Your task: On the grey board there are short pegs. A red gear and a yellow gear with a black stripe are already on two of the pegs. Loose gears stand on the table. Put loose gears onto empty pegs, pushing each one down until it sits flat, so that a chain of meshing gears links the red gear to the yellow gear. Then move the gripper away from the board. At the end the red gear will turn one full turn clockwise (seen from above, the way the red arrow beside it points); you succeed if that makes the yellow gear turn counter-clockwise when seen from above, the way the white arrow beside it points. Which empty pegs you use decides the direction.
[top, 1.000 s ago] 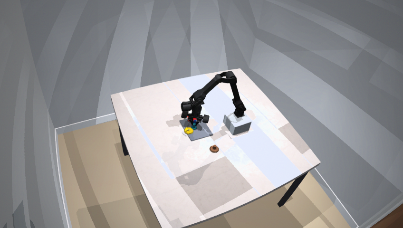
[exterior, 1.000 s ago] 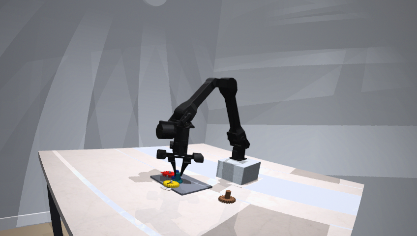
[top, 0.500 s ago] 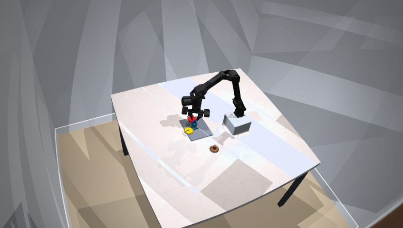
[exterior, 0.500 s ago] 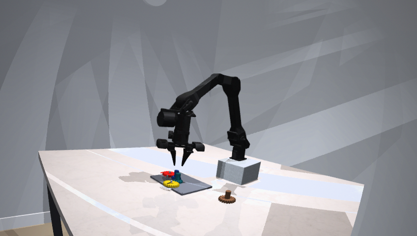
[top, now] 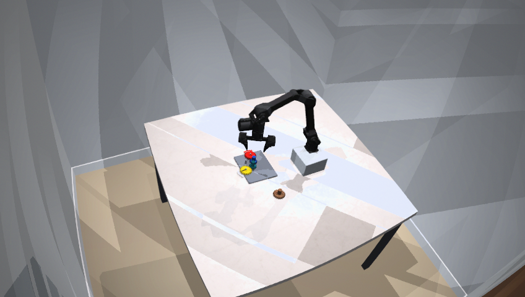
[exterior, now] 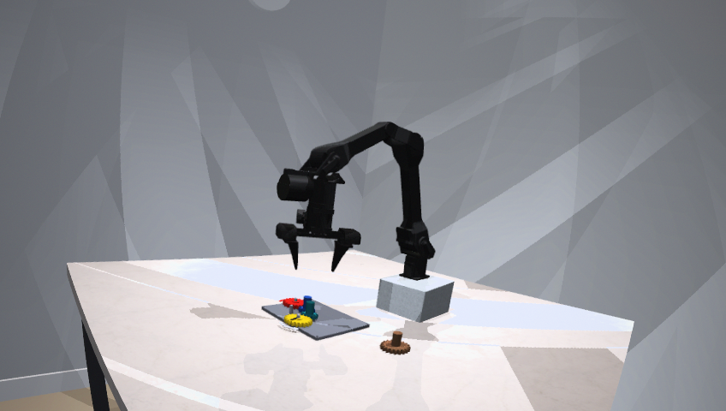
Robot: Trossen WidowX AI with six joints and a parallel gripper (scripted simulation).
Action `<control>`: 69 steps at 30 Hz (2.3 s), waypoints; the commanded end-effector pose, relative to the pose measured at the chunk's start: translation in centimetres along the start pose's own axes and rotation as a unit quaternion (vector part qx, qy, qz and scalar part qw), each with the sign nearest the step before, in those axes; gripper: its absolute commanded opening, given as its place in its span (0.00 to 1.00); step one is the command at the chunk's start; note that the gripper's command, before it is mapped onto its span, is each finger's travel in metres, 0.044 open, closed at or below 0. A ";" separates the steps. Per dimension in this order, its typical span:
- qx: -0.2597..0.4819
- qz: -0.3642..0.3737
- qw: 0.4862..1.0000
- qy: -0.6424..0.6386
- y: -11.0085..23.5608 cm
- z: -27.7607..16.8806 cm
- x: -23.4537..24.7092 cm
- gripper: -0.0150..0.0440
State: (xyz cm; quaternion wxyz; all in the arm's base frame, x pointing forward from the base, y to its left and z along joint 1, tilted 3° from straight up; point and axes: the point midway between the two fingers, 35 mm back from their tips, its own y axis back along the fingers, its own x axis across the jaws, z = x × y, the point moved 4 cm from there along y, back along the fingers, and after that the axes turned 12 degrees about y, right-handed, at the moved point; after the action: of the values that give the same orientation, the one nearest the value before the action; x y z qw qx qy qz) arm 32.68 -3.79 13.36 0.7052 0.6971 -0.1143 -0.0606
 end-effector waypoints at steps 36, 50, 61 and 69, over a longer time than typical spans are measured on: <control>0.000 0.001 1.000 -0.002 0.2 0.0 0.0 1.00; 0.006 -0.005 1.000 -0.003 2.0 -13.5 -5.7 1.00; 0.010 -0.009 1.000 -0.003 4.5 -23.6 -18.5 1.00; 0.010 -0.009 1.000 -0.003 4.9 -24.5 -20.7 1.00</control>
State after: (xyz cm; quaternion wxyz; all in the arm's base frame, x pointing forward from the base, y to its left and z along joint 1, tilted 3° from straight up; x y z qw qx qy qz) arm 18.84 24.84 16.46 0.6974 0.7066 -0.1030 -0.0616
